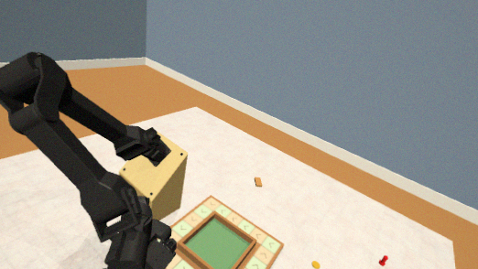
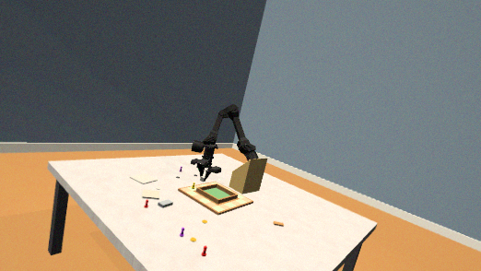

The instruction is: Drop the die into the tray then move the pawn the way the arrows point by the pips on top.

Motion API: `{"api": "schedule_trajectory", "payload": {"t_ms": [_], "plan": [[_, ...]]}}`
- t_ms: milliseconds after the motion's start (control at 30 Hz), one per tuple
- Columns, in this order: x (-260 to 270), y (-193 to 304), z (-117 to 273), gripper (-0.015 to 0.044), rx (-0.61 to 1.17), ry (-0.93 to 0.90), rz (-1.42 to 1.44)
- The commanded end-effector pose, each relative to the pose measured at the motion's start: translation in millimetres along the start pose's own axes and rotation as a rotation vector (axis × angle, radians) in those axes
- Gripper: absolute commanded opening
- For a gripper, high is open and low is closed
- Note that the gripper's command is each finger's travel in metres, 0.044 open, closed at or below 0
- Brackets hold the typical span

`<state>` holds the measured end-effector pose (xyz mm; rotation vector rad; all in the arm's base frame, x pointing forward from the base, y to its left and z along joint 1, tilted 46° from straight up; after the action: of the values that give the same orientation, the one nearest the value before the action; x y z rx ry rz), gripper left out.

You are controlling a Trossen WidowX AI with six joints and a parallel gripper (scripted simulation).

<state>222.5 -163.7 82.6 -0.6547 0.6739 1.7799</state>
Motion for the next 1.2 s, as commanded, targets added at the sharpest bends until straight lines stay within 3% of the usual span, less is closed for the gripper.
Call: {"api": "schedule_trajectory", "payload": {"t_ms": [0, 67, 167, 900, 1167], "plan": [[0.4, -0.4, -0.4, 0.0084, -0.004, -0.002, 0.004], [0.4, -0.4, -0.4, 0.0071, -0.004, -0.002, 0.004], [0.3, -1.8, 2.6, 0.0000, -0.004, -0.004, 0.003], [-3.2, -12.4, 118.5, 0.0000, -0.006, -0.009, 0.002], [6.5, -24.4, 119.3, 0.0000, -0.009, -0.013, 0.102]]}}
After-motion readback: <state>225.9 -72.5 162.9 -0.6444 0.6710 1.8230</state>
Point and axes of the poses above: the point midway between the two fingers, 35 mm back from their tips, its own z axis back along the fingers, its own x axis across the jaws, y = z × x, the point moved 5 cm from there along z, back along the fingers, and after that the axes turned 6 degrees about -z, right-handed, at the moved point
